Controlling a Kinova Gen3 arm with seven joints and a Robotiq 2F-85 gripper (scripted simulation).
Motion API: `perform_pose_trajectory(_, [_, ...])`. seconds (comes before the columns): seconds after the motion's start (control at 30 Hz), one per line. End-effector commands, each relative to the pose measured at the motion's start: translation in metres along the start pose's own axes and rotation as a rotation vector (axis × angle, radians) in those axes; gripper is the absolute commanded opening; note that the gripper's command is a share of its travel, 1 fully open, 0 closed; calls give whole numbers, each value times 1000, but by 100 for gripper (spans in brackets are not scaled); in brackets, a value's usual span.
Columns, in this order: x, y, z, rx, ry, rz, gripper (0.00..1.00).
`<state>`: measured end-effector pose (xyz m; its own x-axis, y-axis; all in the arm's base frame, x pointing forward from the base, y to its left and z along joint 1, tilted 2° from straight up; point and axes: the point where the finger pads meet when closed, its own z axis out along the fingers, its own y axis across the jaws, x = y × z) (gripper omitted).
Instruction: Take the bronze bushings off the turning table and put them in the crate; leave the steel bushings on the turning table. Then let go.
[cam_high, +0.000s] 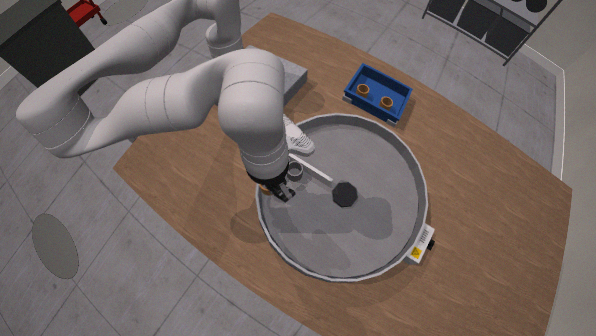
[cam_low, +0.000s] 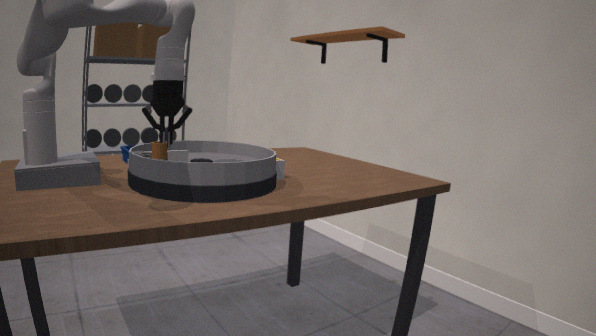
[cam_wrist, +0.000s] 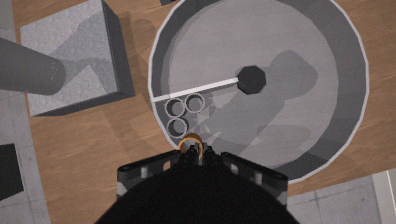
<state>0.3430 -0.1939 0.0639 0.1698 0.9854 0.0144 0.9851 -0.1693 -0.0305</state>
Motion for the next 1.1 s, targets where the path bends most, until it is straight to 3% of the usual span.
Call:
perform_pose_trajectory(0.0, [0,0,-3,0,-3,-8,0])
perform_pose_trajectory(0.83, [-1,0,-7,4,-2,-3,0])
perform_pose_trajectory(1.07, [-1,1,-25,4,-2,-3,0])
